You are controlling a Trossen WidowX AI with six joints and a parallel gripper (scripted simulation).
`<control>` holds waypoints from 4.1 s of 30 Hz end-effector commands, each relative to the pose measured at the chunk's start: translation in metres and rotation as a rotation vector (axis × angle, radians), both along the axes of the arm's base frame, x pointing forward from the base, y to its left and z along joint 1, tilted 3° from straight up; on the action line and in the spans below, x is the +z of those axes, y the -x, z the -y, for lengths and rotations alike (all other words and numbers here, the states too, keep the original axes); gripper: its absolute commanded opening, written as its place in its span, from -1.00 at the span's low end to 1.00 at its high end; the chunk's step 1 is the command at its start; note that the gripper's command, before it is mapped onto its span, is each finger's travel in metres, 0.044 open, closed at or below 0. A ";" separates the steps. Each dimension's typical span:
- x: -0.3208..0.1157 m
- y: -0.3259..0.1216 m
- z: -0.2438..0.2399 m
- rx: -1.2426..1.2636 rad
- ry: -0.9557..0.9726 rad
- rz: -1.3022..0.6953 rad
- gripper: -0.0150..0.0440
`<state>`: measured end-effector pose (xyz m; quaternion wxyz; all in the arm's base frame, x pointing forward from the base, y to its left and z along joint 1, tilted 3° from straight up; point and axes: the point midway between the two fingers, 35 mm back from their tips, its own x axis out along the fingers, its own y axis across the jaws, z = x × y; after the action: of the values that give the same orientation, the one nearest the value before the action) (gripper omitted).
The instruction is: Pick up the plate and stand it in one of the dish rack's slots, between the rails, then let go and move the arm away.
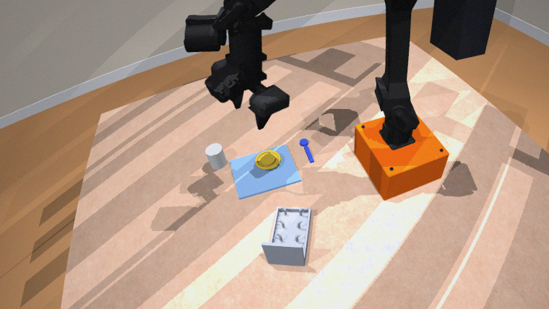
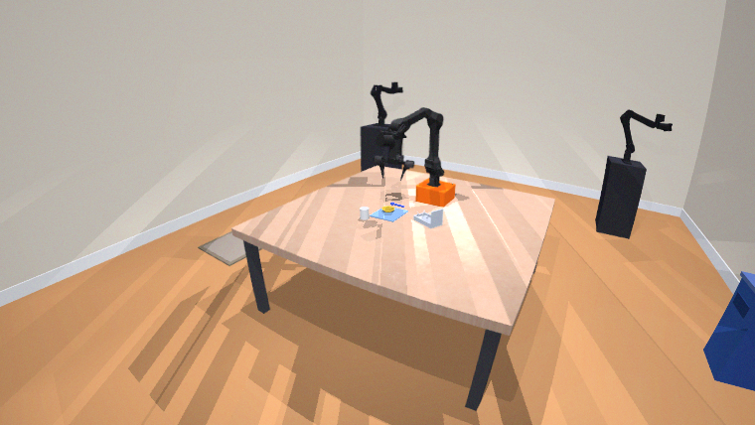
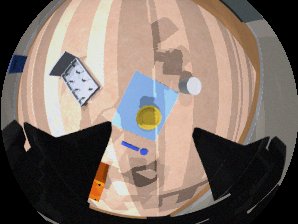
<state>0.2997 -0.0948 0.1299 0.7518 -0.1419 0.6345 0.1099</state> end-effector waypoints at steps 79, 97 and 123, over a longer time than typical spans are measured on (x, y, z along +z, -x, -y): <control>-0.172 0.014 0.026 -0.360 -0.089 -0.146 0.70; -0.146 0.008 0.030 -0.360 -0.089 -0.145 -0.17; -0.006 0.007 0.038 -0.360 -0.088 -0.145 -0.49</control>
<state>0.2927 -0.1319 0.1043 0.7124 0.0186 0.7014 0.0114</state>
